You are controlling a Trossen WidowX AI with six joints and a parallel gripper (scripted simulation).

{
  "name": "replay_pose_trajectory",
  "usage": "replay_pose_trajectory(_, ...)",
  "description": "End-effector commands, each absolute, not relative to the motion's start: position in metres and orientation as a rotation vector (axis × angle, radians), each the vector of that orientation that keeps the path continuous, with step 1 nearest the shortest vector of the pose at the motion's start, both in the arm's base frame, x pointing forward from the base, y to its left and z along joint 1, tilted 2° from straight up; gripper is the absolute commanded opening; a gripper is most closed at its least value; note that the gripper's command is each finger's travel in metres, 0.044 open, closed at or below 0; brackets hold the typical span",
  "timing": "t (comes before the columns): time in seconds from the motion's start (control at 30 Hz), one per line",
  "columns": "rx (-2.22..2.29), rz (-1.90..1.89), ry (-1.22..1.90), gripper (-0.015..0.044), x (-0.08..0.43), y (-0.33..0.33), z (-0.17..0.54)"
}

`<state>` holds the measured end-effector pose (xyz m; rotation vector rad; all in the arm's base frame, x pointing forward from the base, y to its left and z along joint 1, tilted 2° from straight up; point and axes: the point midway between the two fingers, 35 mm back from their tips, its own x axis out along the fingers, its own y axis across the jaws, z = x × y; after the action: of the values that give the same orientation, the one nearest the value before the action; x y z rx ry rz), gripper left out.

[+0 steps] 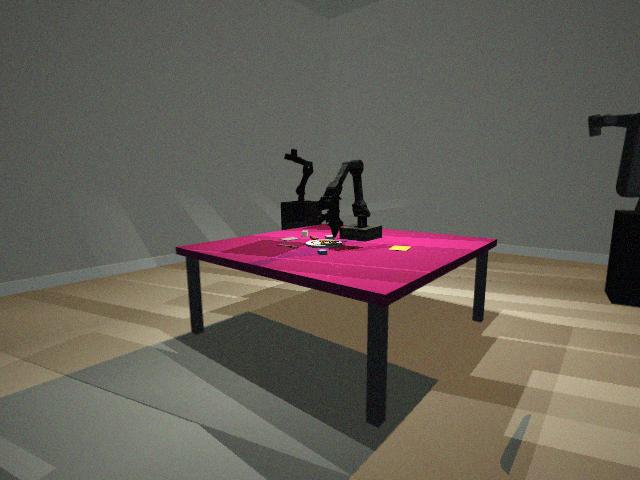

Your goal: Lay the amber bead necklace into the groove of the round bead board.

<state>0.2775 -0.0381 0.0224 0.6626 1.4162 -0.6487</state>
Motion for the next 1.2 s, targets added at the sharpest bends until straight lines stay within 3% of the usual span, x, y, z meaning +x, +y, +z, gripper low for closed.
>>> replay_pose_trajectory(0.0,1.203,-1.153,1.164,0.012,0.28,-0.042,0.033)
replay_pose_trajectory(1.17,1.201,-1.146,1.165,0.012,0.283,-0.042,0.012)
